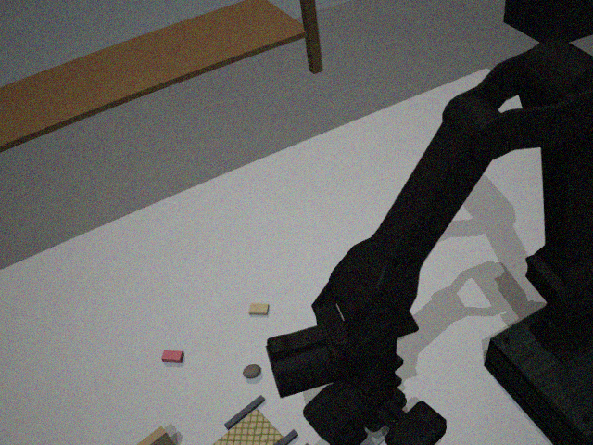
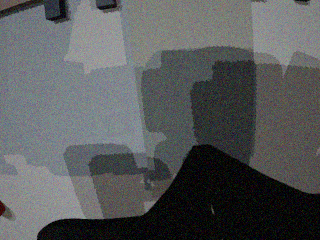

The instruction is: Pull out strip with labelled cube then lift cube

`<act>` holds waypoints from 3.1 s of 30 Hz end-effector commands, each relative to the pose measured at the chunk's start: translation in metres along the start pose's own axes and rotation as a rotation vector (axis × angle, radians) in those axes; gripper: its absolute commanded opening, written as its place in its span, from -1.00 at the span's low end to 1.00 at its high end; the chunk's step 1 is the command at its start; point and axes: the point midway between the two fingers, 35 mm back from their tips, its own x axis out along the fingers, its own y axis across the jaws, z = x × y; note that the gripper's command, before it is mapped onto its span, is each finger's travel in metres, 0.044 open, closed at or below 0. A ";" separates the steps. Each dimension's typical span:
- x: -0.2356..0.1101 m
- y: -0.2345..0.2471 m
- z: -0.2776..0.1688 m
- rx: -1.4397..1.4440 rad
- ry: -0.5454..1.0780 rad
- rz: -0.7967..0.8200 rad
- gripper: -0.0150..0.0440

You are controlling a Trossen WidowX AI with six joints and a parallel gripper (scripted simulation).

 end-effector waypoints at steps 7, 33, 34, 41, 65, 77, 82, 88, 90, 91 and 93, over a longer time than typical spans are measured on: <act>0.004 0.002 -0.023 -0.001 0.029 0.007 -0.49; 0.003 0.002 -0.060 -0.001 0.032 0.007 -0.49; 0.003 0.002 -0.060 -0.001 0.032 0.007 -0.49; 0.003 0.002 -0.060 -0.001 0.032 0.007 -0.49; 0.003 0.002 -0.060 -0.001 0.032 0.007 -0.49; 0.003 0.002 -0.060 -0.001 0.032 0.007 -0.49; -0.040 -0.002 -0.049 -0.001 0.029 0.006 -0.49; -0.041 -0.002 -0.042 0.015 0.030 0.007 -0.31; -0.041 -0.001 -0.028 0.043 0.029 0.007 -0.14; -0.042 0.000 -0.023 0.047 0.029 0.007 -0.05; -0.043 0.000 -0.017 0.048 0.028 0.007 0.13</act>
